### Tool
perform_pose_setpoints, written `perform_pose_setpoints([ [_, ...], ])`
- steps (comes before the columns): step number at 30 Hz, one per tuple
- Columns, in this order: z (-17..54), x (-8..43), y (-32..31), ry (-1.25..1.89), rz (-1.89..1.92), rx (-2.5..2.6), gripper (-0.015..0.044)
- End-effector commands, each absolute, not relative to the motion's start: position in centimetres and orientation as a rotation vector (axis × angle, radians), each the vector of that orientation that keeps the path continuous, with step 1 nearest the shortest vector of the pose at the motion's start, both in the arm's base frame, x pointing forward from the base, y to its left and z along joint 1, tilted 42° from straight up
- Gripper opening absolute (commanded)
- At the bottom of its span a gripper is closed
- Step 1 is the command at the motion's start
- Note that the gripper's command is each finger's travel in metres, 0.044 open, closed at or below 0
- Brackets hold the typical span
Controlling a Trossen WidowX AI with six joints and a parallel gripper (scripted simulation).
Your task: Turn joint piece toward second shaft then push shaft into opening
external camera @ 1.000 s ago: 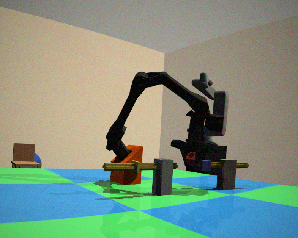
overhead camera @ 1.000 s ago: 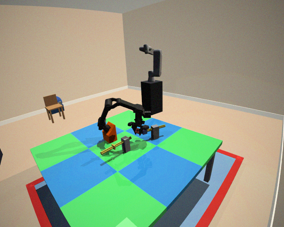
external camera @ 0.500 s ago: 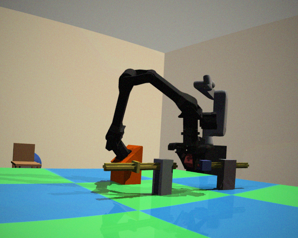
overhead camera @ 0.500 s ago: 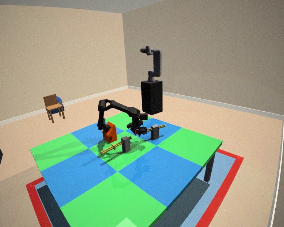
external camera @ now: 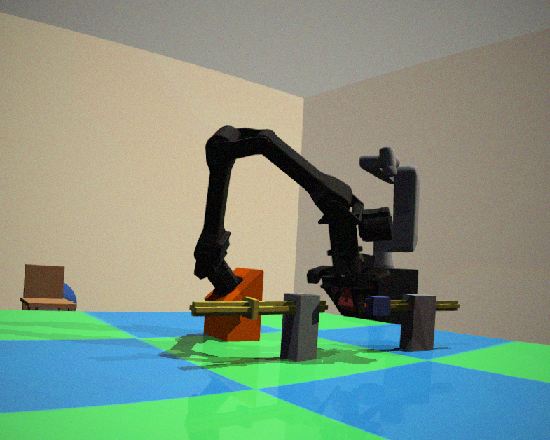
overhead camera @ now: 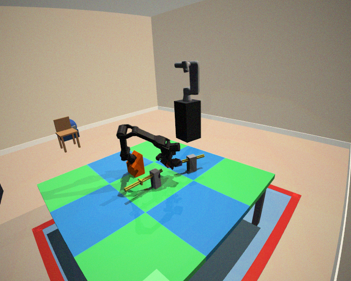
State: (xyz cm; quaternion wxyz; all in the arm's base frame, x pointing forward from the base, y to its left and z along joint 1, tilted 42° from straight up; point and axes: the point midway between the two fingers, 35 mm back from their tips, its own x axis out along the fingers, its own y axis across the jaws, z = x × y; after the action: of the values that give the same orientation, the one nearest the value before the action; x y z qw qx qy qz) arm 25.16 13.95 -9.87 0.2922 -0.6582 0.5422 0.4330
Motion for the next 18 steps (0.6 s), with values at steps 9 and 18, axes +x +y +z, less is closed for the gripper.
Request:
perform_pose_setpoints([
  [9, -9.89, 25.14, 13.9, 1.438, 1.156, -1.74, 0.0],
  [18, -9.89, 25.14, 13.91, 1.44, 1.155, -1.742, 0.0],
])
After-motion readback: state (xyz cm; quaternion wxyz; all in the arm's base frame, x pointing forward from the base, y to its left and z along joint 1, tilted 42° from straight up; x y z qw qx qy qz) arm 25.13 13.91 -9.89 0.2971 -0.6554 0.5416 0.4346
